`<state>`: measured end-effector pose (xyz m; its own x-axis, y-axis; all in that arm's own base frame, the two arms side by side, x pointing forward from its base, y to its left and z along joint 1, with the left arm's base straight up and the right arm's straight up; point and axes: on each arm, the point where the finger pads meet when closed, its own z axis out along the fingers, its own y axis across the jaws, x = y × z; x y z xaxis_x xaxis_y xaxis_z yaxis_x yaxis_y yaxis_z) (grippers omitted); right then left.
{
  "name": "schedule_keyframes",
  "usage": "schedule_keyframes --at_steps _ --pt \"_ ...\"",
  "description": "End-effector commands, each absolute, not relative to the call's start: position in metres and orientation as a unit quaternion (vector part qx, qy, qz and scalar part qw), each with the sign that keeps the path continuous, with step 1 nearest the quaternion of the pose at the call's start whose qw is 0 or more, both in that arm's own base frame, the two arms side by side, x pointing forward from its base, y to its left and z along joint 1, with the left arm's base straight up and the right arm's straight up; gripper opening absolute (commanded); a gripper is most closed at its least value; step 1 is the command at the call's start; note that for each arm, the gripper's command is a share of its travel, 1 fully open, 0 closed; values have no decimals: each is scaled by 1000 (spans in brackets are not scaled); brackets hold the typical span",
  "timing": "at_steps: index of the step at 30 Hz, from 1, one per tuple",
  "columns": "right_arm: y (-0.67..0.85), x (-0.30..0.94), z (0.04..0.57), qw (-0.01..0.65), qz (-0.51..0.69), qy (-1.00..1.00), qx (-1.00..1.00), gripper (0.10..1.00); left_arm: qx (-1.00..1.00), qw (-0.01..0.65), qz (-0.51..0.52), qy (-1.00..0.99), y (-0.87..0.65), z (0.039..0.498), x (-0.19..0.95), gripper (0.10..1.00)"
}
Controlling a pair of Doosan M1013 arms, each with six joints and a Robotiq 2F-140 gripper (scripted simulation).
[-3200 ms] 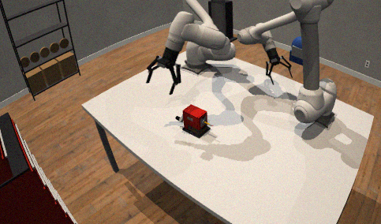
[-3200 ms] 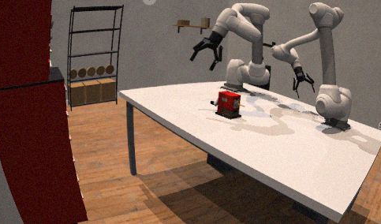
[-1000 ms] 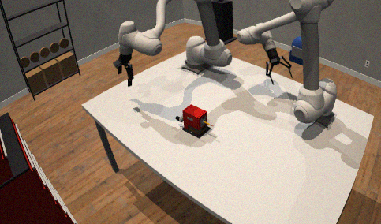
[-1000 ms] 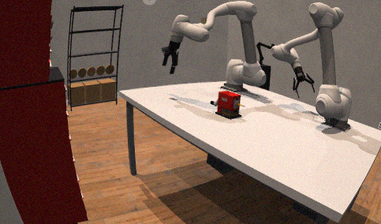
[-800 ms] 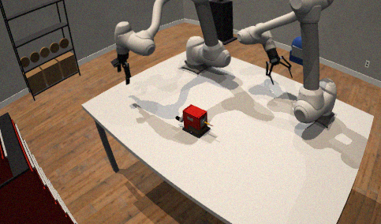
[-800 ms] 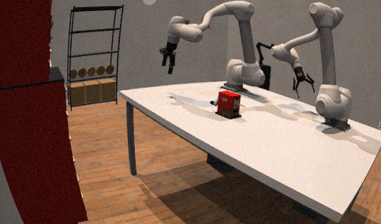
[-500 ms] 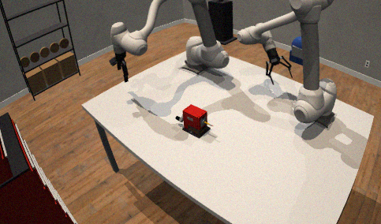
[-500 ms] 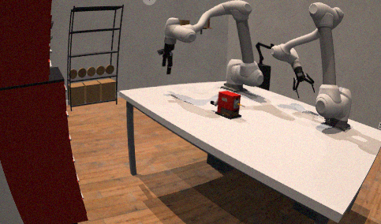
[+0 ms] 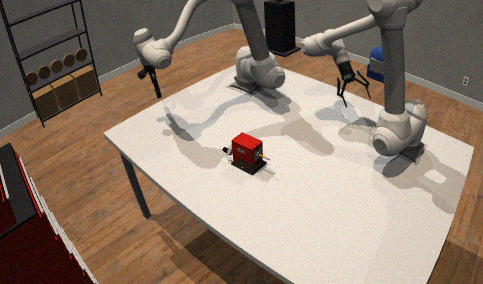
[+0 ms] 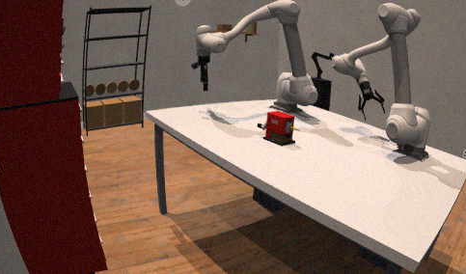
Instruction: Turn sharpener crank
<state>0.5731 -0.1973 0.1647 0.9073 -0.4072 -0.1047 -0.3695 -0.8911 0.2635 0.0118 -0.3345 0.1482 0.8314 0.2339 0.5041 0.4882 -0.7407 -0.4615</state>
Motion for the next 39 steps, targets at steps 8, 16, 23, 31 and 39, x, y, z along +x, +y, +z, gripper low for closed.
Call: schedule_keyframes --at_steps 8,16,23,31,39 --pt "-256 516 153 98 -119 -256 954 1000 -909 300 -212 -199 -335 149 12 1000" --pt "-285 480 147 82 -142 -288 944 1000 -909 300 -212 -199 -335 149 12 1000" --pt "-313 437 140 62 -166 -324 929 1000 -909 300 -212 -199 -335 149 12 1000" --pt "-332 400 135 42 -185 -354 916 1000 -909 300 -212 -199 -335 149 12 1000" --pt "-351 352 130 15 -207 -392 896 1000 -909 300 -212 -199 -335 149 12 1000"
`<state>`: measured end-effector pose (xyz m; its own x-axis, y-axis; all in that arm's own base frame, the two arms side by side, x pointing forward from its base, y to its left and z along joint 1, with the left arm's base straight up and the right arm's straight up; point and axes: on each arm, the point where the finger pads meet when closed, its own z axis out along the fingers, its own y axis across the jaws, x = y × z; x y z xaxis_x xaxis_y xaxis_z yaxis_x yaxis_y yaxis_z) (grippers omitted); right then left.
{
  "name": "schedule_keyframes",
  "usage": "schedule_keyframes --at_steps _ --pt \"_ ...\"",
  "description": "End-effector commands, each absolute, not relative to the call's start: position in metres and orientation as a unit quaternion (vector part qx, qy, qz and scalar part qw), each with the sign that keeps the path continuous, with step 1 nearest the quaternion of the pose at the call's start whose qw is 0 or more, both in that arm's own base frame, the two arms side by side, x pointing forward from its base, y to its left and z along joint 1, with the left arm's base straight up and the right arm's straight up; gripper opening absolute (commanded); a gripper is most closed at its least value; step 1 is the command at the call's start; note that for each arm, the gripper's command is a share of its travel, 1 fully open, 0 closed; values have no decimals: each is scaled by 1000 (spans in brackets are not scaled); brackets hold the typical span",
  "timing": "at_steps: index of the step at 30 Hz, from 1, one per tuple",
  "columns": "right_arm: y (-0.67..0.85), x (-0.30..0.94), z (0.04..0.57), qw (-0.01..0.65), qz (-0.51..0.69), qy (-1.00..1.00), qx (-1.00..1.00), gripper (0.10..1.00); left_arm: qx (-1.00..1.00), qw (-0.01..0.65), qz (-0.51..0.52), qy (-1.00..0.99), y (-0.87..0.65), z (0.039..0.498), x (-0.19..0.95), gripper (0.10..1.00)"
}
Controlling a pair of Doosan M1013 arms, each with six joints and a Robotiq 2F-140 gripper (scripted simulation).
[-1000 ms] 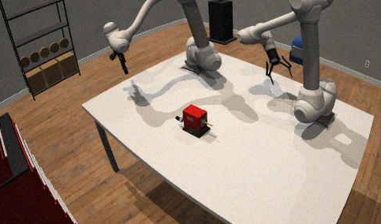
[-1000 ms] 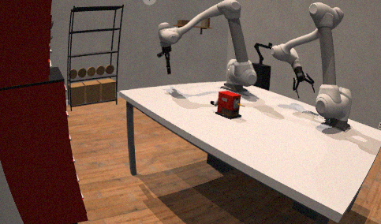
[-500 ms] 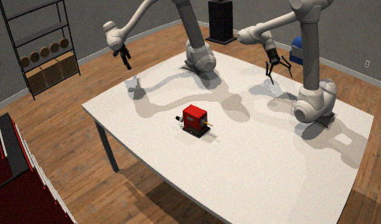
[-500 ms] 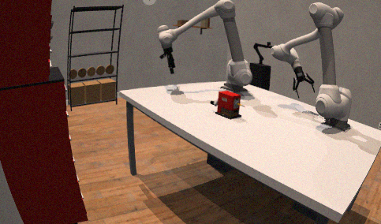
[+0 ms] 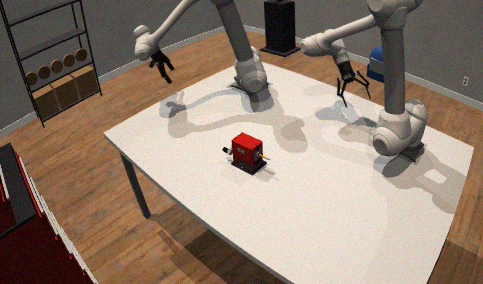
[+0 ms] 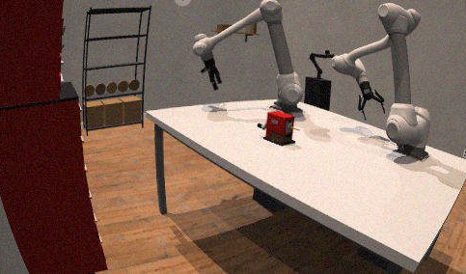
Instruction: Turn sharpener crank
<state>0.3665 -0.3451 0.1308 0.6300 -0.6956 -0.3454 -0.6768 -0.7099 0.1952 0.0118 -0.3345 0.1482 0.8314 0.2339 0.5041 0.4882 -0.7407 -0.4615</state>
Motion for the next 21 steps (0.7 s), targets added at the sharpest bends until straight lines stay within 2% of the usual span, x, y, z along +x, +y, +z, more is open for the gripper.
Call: schedule_keyframes --at_steps 1,21 --pt "-353 346 129 11 -210 -396 894 1000 -909 300 -212 -199 -335 149 12 1000" --pt "-373 246 121 -57 -247 -472 845 1000 -909 300 -212 -199 -335 149 12 1000"
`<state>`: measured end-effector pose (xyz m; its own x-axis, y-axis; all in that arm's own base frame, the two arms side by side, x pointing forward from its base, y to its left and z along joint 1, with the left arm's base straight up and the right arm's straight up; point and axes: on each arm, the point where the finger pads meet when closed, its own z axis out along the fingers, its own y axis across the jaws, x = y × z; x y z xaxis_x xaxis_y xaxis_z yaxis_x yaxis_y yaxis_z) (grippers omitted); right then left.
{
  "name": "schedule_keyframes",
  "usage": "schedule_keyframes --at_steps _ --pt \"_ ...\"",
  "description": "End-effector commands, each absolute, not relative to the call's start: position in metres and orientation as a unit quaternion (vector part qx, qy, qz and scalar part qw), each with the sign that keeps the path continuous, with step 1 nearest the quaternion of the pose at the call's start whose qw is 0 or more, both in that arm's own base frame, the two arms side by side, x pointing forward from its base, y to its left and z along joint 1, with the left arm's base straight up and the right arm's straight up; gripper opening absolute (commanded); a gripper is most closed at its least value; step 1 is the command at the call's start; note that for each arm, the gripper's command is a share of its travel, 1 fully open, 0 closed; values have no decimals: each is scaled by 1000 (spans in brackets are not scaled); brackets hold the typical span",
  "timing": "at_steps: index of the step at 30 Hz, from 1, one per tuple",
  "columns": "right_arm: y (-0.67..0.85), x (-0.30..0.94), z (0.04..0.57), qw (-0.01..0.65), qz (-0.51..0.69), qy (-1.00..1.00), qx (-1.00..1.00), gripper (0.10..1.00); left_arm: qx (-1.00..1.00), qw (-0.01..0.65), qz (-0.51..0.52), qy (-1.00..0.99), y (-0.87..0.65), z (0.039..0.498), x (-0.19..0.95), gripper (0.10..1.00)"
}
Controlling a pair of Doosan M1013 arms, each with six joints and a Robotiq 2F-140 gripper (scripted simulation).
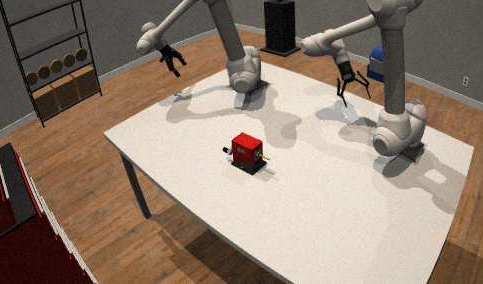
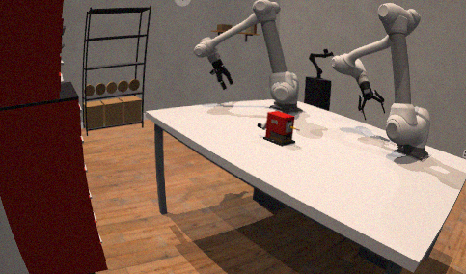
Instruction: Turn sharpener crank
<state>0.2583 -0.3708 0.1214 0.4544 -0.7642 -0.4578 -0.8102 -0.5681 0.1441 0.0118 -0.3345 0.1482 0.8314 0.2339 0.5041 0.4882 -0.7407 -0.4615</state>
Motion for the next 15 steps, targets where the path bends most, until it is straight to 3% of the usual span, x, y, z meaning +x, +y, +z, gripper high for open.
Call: schedule_keyframes --at_steps 1,15 --pt "-373 241 121 60 248 475 -842 1000 -909 300 -212 -199 -335 149 12 1000" --pt "-372 186 118 105 262 517 -808 1000 -909 300 -212 -199 -335 149 12 1000"
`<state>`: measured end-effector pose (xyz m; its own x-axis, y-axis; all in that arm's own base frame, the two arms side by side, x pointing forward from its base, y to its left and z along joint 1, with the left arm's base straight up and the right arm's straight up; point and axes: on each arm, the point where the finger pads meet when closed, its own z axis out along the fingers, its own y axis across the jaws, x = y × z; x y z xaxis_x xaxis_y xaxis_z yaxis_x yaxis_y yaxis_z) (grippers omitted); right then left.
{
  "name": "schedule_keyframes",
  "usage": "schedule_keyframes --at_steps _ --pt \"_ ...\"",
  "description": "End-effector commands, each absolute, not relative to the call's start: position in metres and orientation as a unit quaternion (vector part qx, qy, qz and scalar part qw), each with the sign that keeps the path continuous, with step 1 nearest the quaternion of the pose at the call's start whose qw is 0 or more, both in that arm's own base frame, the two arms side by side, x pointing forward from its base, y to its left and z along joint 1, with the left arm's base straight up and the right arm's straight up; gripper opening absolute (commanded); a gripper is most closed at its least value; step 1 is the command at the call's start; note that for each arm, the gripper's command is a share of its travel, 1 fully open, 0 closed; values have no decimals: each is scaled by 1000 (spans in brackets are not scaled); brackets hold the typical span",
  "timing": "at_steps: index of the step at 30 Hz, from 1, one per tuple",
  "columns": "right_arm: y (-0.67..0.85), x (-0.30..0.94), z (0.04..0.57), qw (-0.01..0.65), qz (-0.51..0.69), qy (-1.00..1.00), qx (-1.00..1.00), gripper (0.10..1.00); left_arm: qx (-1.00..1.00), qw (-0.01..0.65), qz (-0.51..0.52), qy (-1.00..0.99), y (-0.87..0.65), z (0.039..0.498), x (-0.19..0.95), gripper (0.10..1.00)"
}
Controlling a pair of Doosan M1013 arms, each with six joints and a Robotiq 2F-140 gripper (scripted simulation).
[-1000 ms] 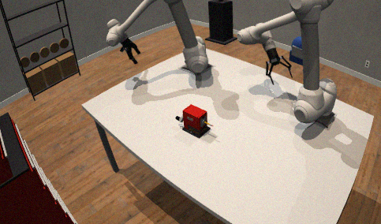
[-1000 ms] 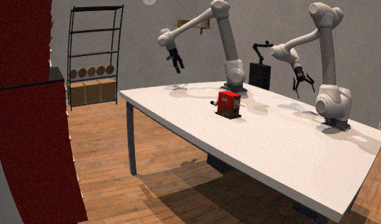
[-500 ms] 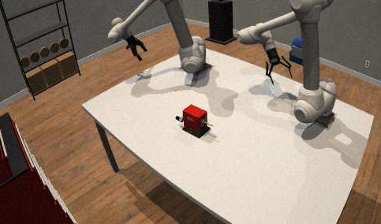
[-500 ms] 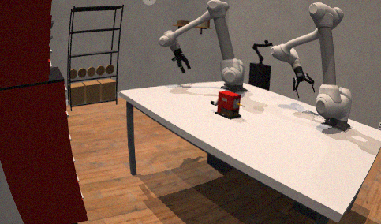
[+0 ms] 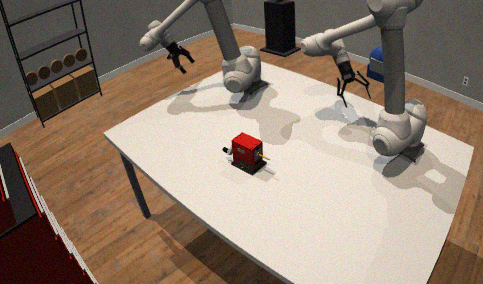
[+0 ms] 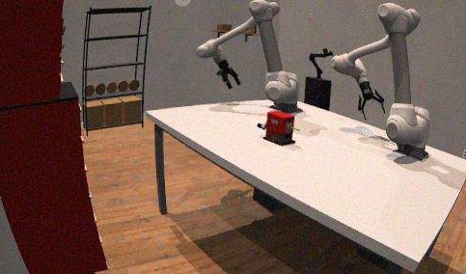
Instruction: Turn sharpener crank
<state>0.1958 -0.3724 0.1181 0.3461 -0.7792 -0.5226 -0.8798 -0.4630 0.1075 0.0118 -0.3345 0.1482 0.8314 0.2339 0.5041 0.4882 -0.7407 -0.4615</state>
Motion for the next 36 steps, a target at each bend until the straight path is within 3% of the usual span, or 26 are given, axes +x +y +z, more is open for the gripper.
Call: schedule_keyframes --at_steps 1,36 --pt "-372 181 118 109 263 520 -805 1000 -909 300 -212 -199 -335 149 12 1000" --pt "-349 86 118 206 272 594 -729 1000 -909 300 -212 -199 -335 149 12 1000"
